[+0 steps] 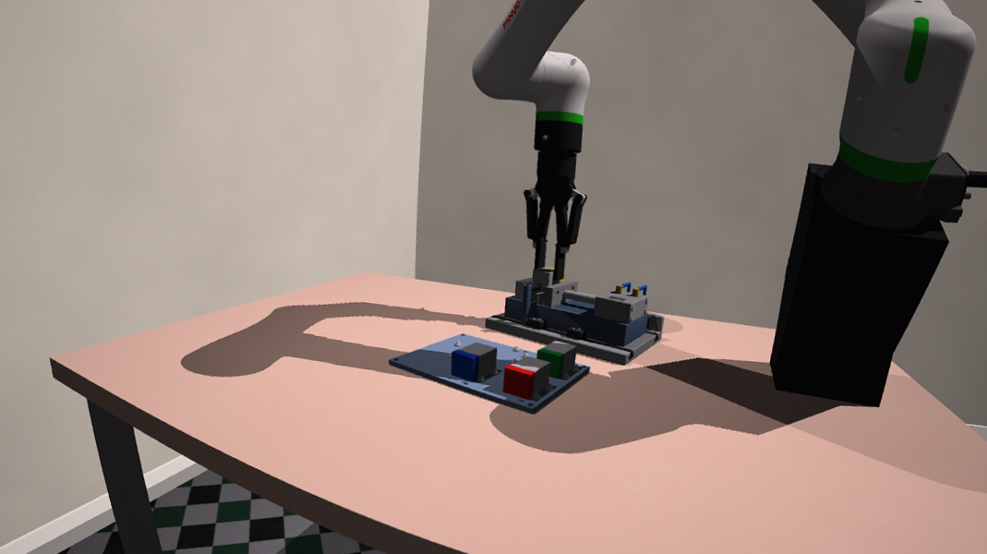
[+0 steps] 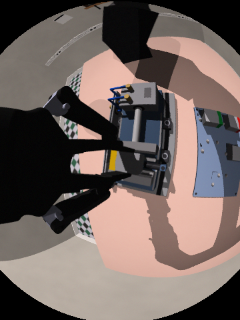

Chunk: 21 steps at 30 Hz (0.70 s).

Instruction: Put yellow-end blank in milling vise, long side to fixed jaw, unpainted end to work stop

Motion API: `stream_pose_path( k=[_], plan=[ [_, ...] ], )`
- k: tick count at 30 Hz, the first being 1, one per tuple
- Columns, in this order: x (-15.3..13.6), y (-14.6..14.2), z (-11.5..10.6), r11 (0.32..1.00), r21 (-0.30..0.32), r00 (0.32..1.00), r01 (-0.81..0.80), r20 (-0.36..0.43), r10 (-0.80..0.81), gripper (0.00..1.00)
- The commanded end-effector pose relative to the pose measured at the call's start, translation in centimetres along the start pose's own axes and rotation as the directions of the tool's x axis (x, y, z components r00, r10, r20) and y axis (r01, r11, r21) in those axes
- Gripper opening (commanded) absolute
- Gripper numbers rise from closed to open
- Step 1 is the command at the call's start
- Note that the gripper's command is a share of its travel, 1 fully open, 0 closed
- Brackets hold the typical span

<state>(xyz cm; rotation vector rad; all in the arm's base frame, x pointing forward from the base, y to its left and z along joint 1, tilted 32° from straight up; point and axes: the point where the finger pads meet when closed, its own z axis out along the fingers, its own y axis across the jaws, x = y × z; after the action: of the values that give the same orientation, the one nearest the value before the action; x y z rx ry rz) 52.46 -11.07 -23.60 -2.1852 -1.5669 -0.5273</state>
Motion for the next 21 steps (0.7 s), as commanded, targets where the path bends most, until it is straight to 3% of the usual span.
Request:
stream_pose_path(
  k=[1,21],
  plan=[
    [0.03,0.10,-0.11,1.000,-0.002,1.000,0.000,0.001,0.000,0.10],
    [0.32,0.21,-0.09,1.000,-0.002,1.000,0.000,0.001,0.000,0.10]
  ],
)
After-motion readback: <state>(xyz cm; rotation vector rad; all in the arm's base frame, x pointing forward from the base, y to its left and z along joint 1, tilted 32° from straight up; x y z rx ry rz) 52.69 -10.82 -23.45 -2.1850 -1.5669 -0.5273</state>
